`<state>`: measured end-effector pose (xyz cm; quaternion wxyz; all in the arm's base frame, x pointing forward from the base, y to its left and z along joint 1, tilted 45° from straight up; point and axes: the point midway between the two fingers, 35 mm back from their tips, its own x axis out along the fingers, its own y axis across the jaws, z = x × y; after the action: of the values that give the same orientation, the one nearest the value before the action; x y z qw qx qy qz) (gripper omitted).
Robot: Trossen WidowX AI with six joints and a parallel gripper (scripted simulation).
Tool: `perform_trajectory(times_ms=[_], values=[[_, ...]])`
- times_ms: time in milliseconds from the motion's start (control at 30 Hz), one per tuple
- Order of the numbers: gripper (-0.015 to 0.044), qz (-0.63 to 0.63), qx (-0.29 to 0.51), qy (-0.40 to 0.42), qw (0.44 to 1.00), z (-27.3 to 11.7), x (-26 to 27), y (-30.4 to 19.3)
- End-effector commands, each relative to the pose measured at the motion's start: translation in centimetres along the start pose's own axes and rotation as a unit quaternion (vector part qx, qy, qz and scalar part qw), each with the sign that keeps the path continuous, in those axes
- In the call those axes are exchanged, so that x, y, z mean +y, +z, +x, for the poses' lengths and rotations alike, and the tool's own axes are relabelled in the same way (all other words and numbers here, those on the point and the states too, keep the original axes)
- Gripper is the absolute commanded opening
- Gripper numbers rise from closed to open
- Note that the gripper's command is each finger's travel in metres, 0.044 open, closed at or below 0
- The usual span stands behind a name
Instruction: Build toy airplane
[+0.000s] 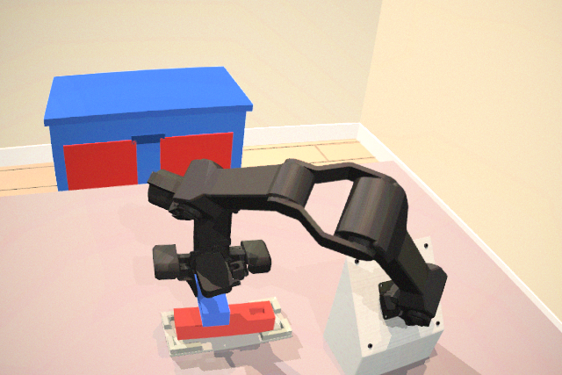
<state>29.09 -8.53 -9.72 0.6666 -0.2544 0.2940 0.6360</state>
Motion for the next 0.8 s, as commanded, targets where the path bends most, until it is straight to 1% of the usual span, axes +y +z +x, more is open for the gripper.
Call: perform_trajectory(times_ms=[0, 533, 767], values=[[0.0195, 0.002, -0.002, 0.004, 1.000, 0.9, 0.2, 0.1], [0.0195, 0.002, -0.003, 0.004, 1.000, 3.5, 0.3, 0.1], [0.0195, 0.002, -0.003, 0.004, 1.000, 3.6, 0.2, 0.1]])
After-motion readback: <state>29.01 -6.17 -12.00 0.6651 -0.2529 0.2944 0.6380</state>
